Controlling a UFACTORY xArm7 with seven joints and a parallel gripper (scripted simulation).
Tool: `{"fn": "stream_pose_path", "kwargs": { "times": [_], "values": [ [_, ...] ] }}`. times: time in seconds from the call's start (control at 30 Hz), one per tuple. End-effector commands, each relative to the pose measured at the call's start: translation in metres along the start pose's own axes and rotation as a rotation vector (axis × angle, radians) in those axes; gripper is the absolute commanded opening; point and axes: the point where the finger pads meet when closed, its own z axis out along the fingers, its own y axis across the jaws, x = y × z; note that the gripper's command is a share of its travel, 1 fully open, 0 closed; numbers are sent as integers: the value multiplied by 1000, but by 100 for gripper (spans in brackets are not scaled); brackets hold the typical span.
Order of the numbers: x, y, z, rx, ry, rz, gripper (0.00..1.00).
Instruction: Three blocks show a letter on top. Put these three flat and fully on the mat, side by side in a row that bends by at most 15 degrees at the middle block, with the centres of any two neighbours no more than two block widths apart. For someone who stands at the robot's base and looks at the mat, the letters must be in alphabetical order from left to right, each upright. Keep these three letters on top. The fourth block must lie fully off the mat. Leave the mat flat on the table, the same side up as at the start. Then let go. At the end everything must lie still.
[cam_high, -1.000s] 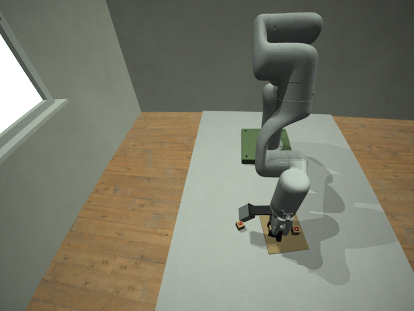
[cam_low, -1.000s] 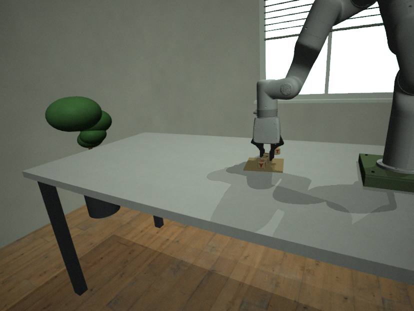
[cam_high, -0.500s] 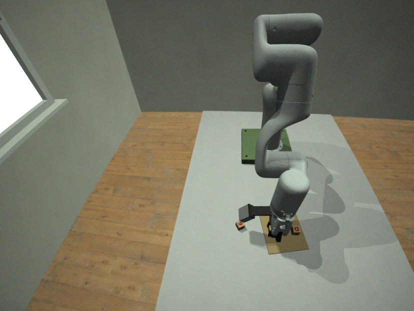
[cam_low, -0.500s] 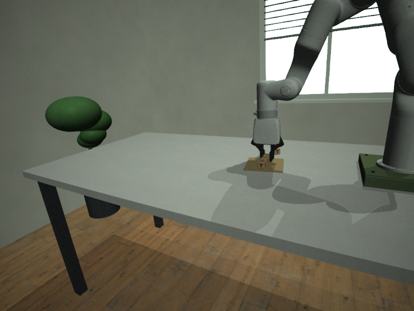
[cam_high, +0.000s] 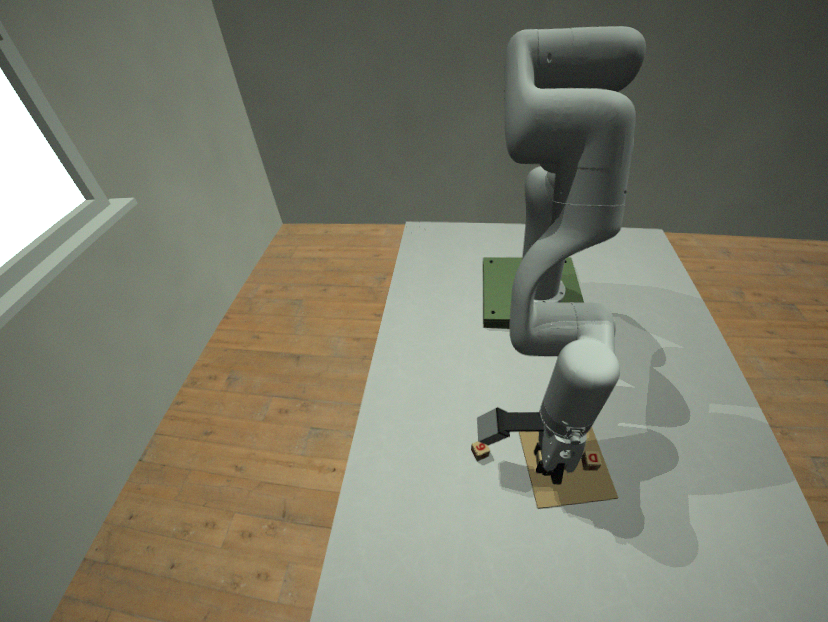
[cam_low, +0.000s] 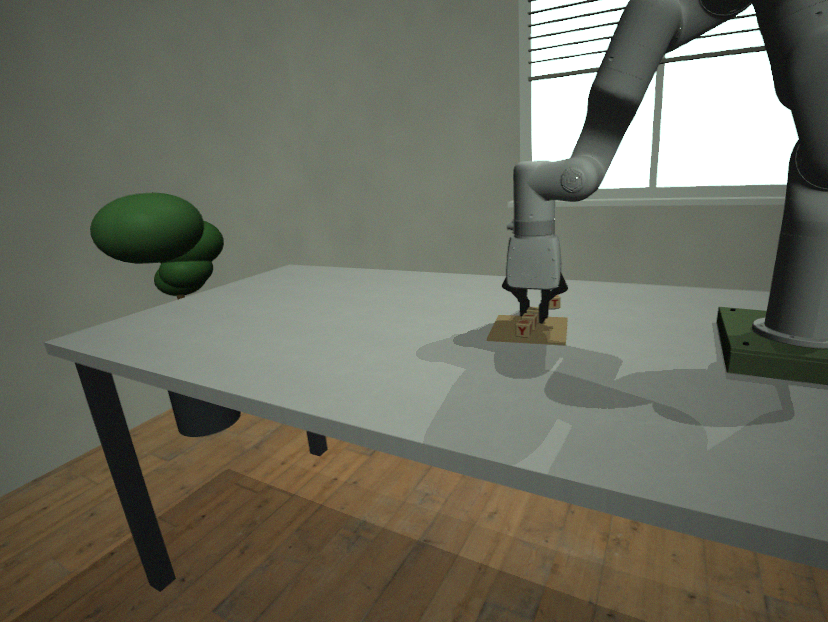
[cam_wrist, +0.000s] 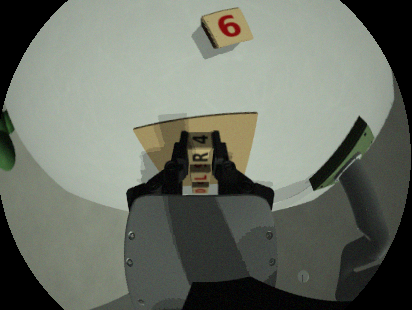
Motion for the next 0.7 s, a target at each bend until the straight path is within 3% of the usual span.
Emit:
{"fn": "stream_pose_path", "kwargs": {
  "times": [0.0, 0.6, 0.67],
  "values": [
    [0, -2, -1, 4, 0, 0, 21],
    [0, -2, -1, 4, 0, 0, 21],
    [0, -2, -1, 4, 0, 0, 26]
  ]
}}
